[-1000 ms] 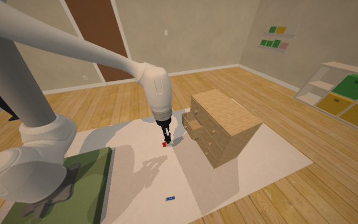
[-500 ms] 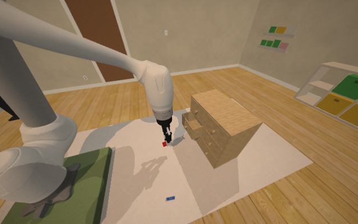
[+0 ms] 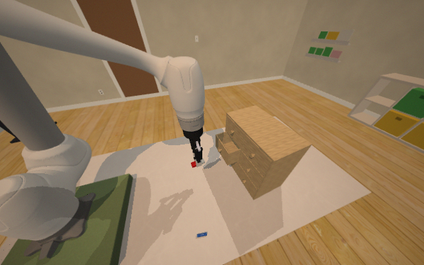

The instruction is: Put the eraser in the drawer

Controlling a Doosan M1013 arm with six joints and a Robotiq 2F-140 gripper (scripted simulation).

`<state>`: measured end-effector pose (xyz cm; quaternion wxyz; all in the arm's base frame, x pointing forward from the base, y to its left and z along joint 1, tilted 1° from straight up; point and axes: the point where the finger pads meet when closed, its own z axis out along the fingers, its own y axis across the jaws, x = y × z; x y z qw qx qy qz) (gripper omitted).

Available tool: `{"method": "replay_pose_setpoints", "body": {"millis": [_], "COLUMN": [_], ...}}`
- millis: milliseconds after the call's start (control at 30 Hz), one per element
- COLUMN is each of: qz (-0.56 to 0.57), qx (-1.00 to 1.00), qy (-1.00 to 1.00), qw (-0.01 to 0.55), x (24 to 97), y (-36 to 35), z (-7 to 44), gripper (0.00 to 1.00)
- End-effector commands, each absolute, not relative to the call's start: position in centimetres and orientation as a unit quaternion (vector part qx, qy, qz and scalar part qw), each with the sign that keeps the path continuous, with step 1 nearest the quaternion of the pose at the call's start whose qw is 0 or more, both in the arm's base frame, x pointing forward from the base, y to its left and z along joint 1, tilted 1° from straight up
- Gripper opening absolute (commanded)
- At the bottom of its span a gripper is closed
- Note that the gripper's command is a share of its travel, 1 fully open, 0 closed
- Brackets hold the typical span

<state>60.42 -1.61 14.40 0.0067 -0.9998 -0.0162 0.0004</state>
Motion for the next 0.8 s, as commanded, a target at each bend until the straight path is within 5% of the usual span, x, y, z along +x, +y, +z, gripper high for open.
{"method": "replay_pose_setpoints", "body": {"millis": [0, 767], "qz": [-0.001, -0.001], "qx": [-1.0, -1.0], "qy": [-0.016, -0.016], "qw": [0.008, 0.008], "x": [60.5, 60.5], "y": [-1.7, -1.8], "z": [16.7, 23.2], "gripper": [0.11, 0.11]}}
